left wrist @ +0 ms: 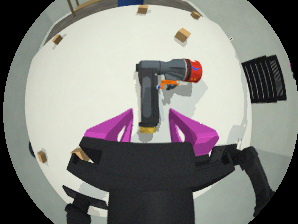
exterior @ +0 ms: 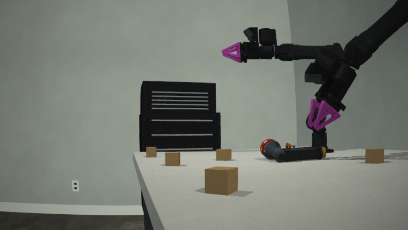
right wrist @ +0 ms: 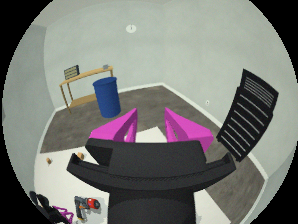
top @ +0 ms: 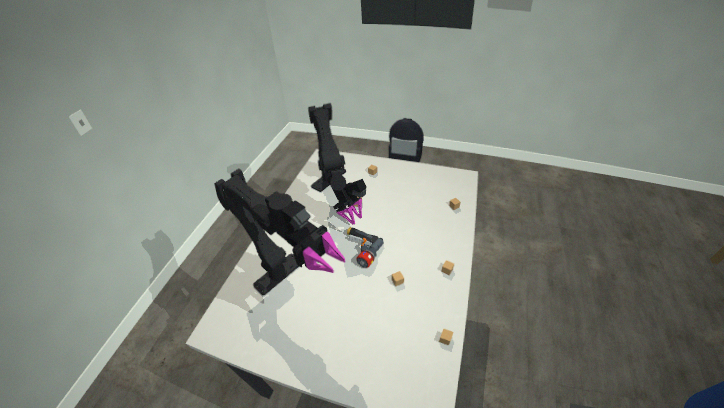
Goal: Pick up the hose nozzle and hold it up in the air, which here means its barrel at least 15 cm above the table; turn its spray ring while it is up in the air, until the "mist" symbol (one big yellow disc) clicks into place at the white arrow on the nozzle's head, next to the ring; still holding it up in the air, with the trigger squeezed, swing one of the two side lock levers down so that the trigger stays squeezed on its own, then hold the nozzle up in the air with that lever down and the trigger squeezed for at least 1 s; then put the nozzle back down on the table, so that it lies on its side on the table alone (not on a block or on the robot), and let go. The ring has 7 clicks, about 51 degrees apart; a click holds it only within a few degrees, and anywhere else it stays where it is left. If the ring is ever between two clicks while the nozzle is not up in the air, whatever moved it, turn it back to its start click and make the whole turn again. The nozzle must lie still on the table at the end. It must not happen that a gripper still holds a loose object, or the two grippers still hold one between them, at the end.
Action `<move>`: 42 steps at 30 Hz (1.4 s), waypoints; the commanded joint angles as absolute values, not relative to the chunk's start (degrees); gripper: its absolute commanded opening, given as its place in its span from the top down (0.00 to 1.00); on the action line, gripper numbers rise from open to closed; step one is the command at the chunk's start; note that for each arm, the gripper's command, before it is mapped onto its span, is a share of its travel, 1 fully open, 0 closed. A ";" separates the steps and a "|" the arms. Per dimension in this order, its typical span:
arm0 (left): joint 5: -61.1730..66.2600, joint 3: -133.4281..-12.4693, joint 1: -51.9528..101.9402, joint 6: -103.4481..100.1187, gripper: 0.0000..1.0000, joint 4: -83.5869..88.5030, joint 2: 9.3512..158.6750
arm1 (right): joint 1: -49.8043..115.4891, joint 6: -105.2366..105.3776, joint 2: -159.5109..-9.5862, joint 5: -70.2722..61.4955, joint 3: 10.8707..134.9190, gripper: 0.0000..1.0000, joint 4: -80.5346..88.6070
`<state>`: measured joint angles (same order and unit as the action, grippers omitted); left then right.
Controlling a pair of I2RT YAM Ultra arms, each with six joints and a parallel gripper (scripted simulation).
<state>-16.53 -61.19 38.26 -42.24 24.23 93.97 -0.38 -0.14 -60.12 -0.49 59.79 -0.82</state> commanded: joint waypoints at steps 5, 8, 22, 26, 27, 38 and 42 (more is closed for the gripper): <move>-14.07 -60.42 33.99 -35.19 0.50 19.60 89.45 | 0.52 -0.07 -59.22 -0.19 61.92 0.62 -0.53; -13.21 -60.37 31.78 -32.70 0.50 18.06 87.24 | -0.25 0.04 -59.16 -0.07 61.95 0.62 -0.68; -9.48 -62.33 23.03 -23.15 0.50 12.34 78.80 | -0.49 0.15 -58.78 0.15 62.02 0.62 -1.57; -8.11 -60.16 20.20 -20.07 0.50 10.52 76.64 | -0.22 0.18 -58.89 0.07 62.14 0.62 -0.54; -7.79 -59.89 19.49 -19.32 0.50 10.09 76.07 | -0.13 0.18 -58.90 0.12 62.15 0.62 -0.40; -4.78 -59.95 13.27 -12.62 0.50 6.27 70.76 | 0.69 0.18 -58.59 0.16 62.33 0.62 -0.14; -3.81 -58.60 10.54 -9.52 0.50 4.43 68.18 | -0.16 0.15 -58.26 0.39 62.42 0.62 -0.51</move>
